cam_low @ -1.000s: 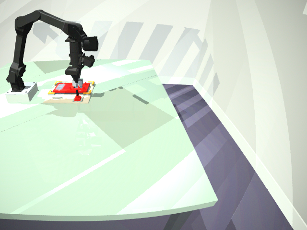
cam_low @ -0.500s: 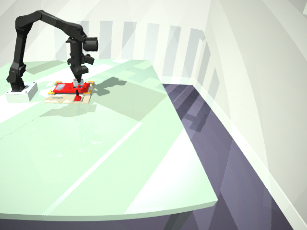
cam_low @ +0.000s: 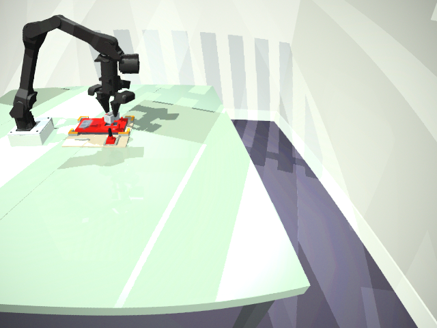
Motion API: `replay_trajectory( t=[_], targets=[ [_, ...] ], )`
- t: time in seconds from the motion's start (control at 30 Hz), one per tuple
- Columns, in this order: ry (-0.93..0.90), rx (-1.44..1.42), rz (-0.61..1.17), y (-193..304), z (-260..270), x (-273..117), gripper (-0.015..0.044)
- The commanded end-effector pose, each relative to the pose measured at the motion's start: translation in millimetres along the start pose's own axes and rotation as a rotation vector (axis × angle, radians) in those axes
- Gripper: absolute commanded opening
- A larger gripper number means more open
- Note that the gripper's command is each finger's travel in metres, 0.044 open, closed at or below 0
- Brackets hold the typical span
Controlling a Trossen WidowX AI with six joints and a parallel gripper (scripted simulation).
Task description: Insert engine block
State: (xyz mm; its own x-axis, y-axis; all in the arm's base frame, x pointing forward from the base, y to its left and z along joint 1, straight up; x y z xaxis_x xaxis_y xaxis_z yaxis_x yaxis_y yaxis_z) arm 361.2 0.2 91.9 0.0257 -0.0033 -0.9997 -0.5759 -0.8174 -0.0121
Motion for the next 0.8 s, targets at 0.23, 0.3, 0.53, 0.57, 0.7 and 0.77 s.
replay_trajectory(
  t=[0.23,0.3,0.53,0.57,0.7,0.77],
  targets=[
    [0.003,-0.408,-0.004,-10,12,4,0.0],
    [0.003,-0.478,-0.004,-12,13,5,0.0],
    [0.003,-0.721,-0.004,-18,20,8,0.0],
    [0.003,-0.756,-0.004,-19,21,9,0.0],
    [0.003,-0.896,-0.004,-22,25,11,0.0],
    [0.003,-0.965,-0.004,-23,27,12,0.0]
  ],
)
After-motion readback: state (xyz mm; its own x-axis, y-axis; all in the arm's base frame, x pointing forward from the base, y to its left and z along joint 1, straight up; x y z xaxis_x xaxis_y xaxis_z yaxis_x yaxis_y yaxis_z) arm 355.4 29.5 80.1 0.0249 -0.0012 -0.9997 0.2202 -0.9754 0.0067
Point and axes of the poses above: the point midway between the two fingers, 35 mm back from their tips, its own x axis out along the fingers, its own z axis across the jaws, y = z × x, the point moved 1 cm from there along -x, back along the fingers, and after that the axes turned 2 degrees about x, right-handed, at the moved point
